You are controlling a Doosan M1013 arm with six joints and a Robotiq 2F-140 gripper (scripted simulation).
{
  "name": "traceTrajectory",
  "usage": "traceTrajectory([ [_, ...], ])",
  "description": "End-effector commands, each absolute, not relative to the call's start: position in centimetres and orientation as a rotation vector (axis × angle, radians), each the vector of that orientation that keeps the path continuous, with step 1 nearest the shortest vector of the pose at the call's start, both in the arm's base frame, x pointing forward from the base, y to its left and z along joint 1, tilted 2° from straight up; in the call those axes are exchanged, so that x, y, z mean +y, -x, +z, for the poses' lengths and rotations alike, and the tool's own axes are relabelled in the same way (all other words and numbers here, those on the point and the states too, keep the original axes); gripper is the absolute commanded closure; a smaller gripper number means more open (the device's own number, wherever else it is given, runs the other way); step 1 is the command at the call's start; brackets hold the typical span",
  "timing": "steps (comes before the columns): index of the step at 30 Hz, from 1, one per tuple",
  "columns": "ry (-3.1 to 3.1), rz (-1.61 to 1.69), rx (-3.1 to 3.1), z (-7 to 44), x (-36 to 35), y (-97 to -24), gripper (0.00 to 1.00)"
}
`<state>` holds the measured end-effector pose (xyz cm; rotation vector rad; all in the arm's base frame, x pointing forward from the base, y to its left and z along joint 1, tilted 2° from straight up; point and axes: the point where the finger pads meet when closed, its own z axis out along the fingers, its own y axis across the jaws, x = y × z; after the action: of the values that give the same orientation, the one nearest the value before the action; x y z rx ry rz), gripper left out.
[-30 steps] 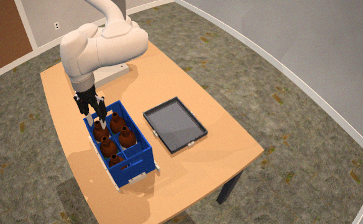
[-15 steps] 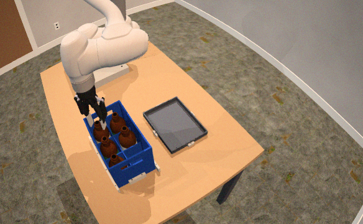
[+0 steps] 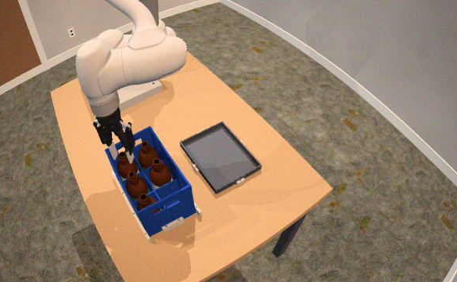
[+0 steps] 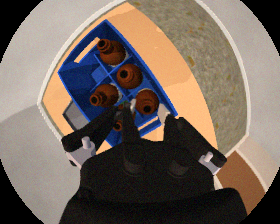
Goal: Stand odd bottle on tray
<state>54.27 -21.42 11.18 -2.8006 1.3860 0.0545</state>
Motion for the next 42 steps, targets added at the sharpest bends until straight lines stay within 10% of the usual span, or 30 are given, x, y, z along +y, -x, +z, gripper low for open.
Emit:
traceTrajectory([
  [1, 2.8, 0.054, 1.386, 11.19, -21.42, -54.27, 0.62],
  [19, 2.8, 0.054, 1.386, 11.19, -21.42, -54.27, 0.62],
  [20, 2.8, 0.054, 1.386, 11.19, -21.42, -54.27, 1.0],
  [42, 2.8, 0.054, 1.386, 11.19, -21.42, -54.27, 1.0],
])
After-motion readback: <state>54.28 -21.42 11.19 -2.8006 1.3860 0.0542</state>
